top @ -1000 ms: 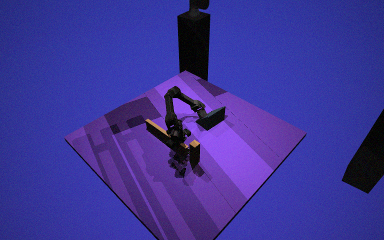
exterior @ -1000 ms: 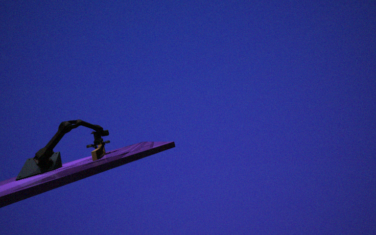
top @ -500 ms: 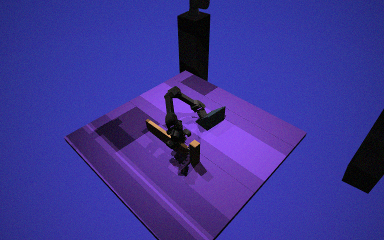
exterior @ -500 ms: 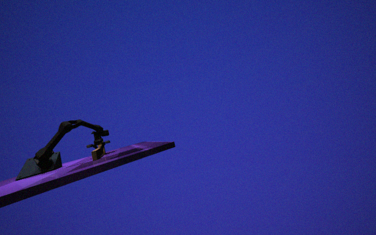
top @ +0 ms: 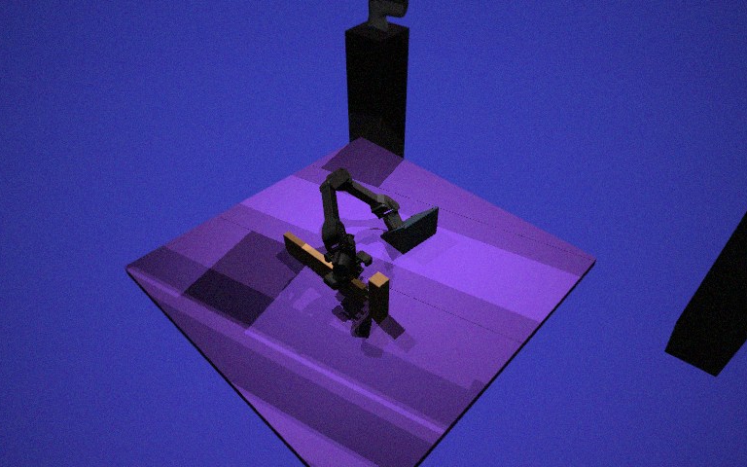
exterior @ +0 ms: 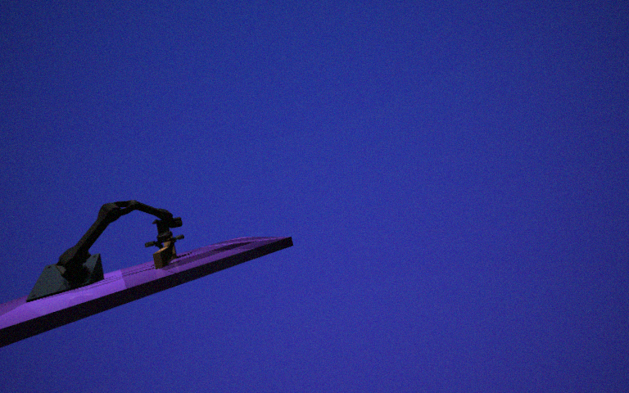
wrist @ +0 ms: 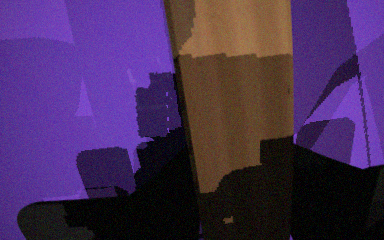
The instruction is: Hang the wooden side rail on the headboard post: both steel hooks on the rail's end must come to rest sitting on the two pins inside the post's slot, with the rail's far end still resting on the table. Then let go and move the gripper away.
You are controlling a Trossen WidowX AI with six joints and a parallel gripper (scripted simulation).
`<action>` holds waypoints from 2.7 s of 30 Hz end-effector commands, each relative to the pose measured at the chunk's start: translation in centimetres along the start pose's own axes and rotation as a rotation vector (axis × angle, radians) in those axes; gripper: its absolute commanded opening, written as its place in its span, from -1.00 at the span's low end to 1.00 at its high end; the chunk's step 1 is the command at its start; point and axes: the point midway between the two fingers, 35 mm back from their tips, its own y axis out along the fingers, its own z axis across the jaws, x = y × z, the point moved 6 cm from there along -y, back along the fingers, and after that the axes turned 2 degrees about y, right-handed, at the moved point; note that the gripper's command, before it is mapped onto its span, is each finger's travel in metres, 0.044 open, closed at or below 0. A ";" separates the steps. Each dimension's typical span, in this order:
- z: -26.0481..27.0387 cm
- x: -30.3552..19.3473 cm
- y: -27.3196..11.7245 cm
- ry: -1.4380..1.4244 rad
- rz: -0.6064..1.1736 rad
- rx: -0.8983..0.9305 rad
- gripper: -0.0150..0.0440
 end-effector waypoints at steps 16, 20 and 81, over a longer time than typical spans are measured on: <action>0.0 -0.4 -0.1 0.002 0.003 0.003 -0.49; 0.1 -0.4 -0.1 0.002 0.003 0.003 -0.49; -0.1 -1.0 -0.2 0.002 0.003 0.003 -0.49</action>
